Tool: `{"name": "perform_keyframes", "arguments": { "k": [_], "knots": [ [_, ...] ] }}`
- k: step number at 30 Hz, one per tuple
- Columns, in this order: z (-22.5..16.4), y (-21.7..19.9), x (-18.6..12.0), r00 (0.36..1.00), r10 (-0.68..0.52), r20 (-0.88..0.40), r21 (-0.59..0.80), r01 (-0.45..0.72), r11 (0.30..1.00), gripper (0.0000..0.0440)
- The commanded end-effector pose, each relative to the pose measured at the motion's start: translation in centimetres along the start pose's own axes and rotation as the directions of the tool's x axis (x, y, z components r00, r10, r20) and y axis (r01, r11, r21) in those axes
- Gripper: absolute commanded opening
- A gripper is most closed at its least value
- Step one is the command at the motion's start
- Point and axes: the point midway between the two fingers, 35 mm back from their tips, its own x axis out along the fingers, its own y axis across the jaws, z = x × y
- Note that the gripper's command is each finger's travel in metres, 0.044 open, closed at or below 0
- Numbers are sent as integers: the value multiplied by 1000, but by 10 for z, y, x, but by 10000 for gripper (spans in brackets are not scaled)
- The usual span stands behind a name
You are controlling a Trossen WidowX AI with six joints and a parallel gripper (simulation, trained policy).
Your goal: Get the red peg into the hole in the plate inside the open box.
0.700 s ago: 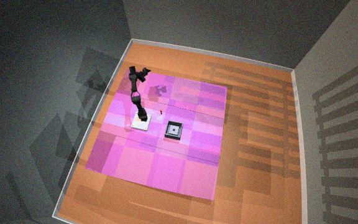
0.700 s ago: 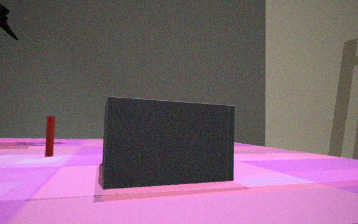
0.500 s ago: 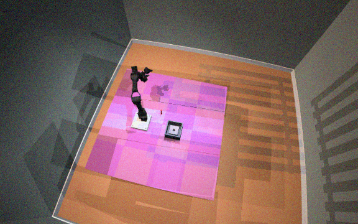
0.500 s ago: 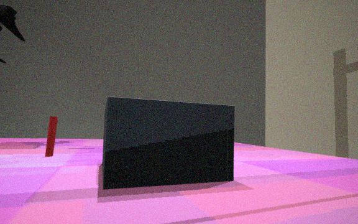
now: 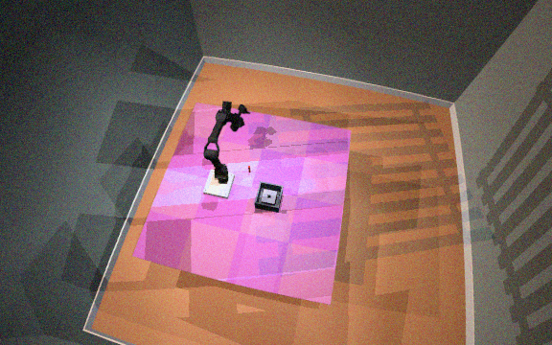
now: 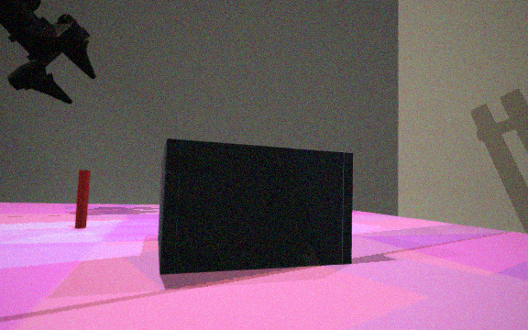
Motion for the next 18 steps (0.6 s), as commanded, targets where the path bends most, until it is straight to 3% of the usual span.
{"name": "perform_keyframes", "arguments": {
  "k": [1,9,18],
  "knots": [
    [31,-12,12,996,-91,23,-88,93,992,440],
    [98,-49,23,950,-305,62,-201,311,929,440],
    [156,-99,17,847,-527,72,-218,529,820,440]
  ]
}}
